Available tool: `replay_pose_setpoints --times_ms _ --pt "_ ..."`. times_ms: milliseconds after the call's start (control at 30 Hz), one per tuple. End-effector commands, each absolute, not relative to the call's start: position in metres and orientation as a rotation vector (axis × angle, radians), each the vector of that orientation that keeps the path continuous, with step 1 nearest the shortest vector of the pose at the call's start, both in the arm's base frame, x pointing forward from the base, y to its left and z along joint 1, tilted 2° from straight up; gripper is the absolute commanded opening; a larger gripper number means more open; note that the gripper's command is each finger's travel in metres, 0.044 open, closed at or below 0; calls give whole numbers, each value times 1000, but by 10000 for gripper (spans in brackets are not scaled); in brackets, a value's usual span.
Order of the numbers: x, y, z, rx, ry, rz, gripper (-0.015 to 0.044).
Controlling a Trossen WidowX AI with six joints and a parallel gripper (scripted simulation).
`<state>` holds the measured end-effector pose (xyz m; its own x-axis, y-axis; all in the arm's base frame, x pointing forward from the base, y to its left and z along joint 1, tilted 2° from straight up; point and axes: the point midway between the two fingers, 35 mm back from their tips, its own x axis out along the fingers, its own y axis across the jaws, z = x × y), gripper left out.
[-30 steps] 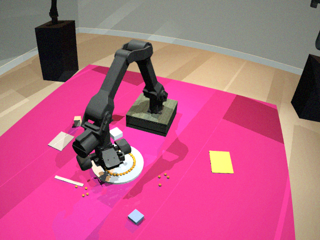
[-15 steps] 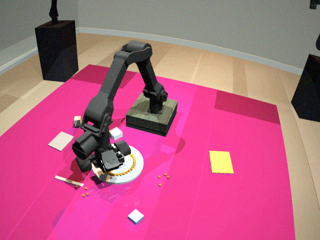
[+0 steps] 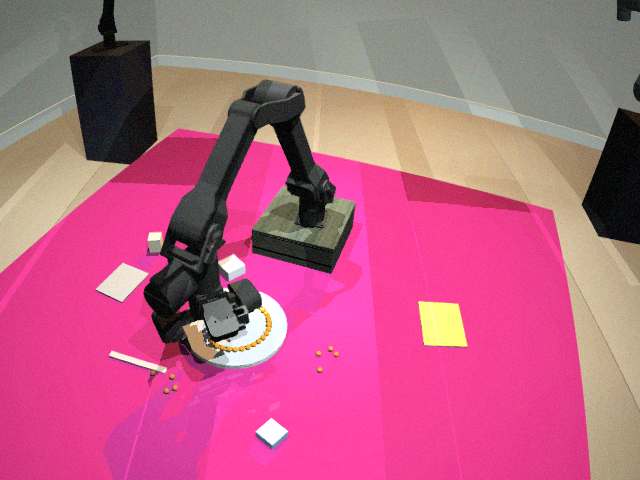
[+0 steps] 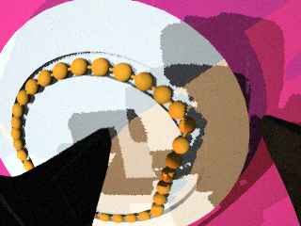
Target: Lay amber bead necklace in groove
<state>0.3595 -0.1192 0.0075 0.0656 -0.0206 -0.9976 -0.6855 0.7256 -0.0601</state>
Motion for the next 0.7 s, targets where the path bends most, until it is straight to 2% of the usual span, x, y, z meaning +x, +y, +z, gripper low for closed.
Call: replay_pose_setpoints --times_ms 0,500,667 --pt "359 -119 11 -630 1434 555 440" --pt "359 -119 11 -630 1434 555 440" --pt "349 -122 36 -355 1486 296 309"
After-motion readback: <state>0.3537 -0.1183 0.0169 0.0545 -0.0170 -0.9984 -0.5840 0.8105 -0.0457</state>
